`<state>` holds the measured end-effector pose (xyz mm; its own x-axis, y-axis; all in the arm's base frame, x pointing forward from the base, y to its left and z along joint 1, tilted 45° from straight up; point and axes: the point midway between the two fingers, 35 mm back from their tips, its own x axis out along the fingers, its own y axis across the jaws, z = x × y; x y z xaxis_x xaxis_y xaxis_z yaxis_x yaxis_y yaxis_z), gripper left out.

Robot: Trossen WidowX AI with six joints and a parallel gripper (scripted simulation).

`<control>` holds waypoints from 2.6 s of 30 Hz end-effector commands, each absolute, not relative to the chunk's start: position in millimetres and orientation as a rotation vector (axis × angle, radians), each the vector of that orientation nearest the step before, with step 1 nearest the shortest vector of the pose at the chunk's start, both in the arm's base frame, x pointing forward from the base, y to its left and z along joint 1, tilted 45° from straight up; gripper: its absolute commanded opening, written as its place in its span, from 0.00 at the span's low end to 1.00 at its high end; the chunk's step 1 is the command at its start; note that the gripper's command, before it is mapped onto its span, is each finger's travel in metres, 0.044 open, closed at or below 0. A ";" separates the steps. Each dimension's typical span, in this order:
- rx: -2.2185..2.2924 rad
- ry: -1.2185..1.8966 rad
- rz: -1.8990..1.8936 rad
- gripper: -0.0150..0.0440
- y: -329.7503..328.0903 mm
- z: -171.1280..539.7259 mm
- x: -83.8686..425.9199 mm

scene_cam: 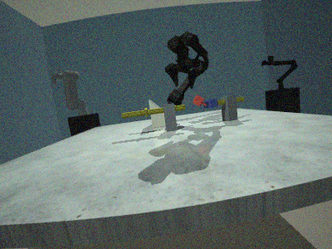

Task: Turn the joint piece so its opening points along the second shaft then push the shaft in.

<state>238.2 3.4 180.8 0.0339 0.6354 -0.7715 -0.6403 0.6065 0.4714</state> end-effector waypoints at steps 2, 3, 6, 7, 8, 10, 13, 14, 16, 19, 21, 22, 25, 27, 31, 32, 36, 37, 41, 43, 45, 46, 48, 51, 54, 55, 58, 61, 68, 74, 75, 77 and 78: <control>-0.132 1.161 1.076 1.00 8.4 177.1 239.8; -0.161 1.155 1.099 1.00 9.8 175.9 240.0; -0.247 1.134 1.170 1.00 13.9 172.5 240.5; -0.275 1.126 1.193 1.00 15.3 171.4 240.6; -0.303 1.119 1.217 1.00 16.7 170.2 240.7; -0.359 1.102 1.265 1.00 19.5 167.9 241.0; -0.443 1.074 1.337 1.00 23.6 164.6 241.2; -0.471 1.064 1.361 1.00 25.0 163.4 241.3; -0.526 1.042 1.410 1.00 27.8 161.2 241.4; -0.589 1.015 1.467 1.00 31.0 158.6 241.6; -0.593 1.013 1.471 1.00 31.3 158.4 241.6; -0.593 1.013 1.471 1.00 31.3 158.4 241.6; -0.594 1.013 1.471 1.00 35.3 154.3 241.2; -0.594 1.013 1.470 1.00 40.8 148.6 240.5; -0.594 1.012 1.471 1.00 51.8 137.4 238.2; -0.593 1.012 1.471 1.00 54.6 134.6 237.5; -0.593 1.012 1.471 1.00 59.1 131.0 236.6; -0.593 1.012 1.471 1.00 60.7 132.6 237.4; -0.594 1.011 1.470 1.00 74.4 145.0 242.4; -0.594 1.011 1.470 1.00 81.9 151.7 244.4; -0.593 1.010 1.471 1.00 89.5 158.5 246.1; -0.593 1.009 1.471 1.00 92.6 161.2 246.6; -0.593 1.009 1.471 1.00 95.0 163.3 247.0; -0.593 1.009 1.471 1.00 96.3 161.3 246.7; -0.593 1.009 1.471 1.00 99.0 157.2 246.1; -0.593 1.009 1.471 1.00 99.8 155.8 245.9; -0.593 1.008 1.471 1.00 102.5 151.8 245.1; -0.592 1.008 1.471 1.00 105.1 147.7 244.3; -0.592 1.008 1.472 1.00 110.5 139.2 242.2; -0.592 1.008 1.472 0.78 110.7 139.0 242.2; -0.592 1.008 1.472 0.73 110.7 139.0 242.2; -0.592 1.008 1.472 0.64 110.7 139.0 242.2; -0.592 1.008 1.472 0.60 110.7 139.0 242.2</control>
<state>243.0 110.1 139.9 -0.1718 0.5222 -0.8354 -0.9680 0.0680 0.2416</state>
